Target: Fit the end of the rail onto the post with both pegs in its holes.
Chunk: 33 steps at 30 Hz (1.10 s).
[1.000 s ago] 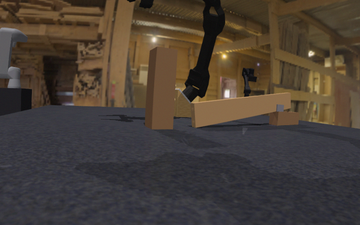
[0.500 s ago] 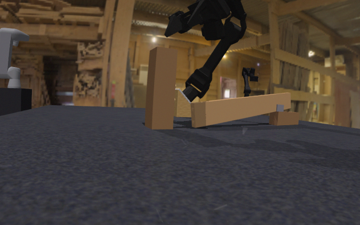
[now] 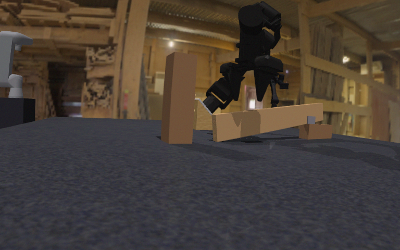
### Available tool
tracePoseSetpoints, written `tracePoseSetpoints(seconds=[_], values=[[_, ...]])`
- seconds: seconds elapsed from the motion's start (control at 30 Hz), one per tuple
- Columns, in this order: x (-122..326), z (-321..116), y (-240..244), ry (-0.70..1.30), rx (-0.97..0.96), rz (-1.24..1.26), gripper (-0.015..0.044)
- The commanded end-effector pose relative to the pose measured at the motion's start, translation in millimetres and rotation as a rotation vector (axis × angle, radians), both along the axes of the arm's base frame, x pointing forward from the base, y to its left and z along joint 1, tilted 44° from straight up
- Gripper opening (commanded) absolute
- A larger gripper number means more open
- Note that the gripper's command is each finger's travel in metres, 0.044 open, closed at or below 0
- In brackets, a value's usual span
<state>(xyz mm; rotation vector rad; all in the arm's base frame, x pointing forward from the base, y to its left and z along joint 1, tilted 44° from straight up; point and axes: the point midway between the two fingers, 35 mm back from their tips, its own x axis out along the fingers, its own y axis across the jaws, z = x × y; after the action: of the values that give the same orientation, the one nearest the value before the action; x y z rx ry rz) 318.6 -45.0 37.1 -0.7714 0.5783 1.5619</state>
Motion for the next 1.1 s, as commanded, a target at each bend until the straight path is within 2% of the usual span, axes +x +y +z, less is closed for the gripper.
tracePoseSetpoints(seconds=[0.0, 1.07], values=[[-3.6, 4.6, 8.1, 0.017, 0.045, -0.013, 0.0440], [-1.7, -29.2, 39.3, 0.016, 0.045, -0.014, 0.0440]])
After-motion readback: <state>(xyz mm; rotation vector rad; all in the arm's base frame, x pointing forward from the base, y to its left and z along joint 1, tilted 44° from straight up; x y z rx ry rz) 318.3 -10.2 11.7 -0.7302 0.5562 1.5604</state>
